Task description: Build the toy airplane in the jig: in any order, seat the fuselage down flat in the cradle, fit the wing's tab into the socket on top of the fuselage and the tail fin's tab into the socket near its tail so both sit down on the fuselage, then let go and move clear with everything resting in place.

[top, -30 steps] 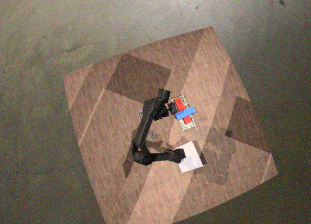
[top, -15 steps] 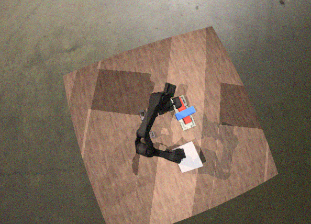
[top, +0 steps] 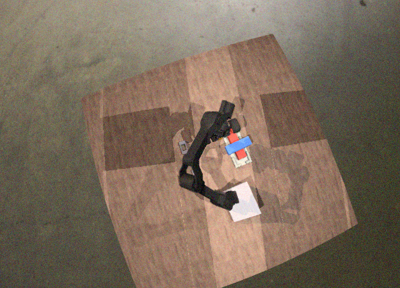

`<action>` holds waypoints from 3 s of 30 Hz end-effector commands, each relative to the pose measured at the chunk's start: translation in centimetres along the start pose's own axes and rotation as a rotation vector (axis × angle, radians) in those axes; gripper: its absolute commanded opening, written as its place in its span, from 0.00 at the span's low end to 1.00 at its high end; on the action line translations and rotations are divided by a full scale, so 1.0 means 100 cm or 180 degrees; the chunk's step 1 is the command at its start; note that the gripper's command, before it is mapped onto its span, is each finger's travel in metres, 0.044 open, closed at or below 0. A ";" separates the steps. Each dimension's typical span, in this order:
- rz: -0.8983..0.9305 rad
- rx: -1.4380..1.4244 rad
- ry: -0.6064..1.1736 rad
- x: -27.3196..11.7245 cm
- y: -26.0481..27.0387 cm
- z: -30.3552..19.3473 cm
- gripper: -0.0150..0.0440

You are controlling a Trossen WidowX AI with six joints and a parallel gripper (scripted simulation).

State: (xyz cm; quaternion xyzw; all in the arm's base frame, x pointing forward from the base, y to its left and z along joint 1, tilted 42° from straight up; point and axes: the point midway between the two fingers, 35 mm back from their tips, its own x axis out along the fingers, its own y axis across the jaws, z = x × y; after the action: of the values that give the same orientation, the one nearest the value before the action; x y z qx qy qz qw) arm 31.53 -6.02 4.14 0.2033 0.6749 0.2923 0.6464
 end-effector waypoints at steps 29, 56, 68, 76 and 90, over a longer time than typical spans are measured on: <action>0.0004 -0.0122 0.0031 0.031 -0.080 0.015 0.36; 0.0003 -0.0122 0.0031 0.041 -0.081 0.015 0.36; 0.0005 -0.0123 0.0030 0.060 -0.081 0.015 0.36; 0.0007 -0.0123 0.0030 0.071 -0.081 0.014 0.36; 0.0007 -0.0123 0.0030 0.072 -0.081 0.014 0.36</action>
State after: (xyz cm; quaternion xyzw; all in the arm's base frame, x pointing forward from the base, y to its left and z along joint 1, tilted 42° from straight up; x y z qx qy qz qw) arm 33.21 -7.44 -6.47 0.1891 0.6712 0.3064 0.6479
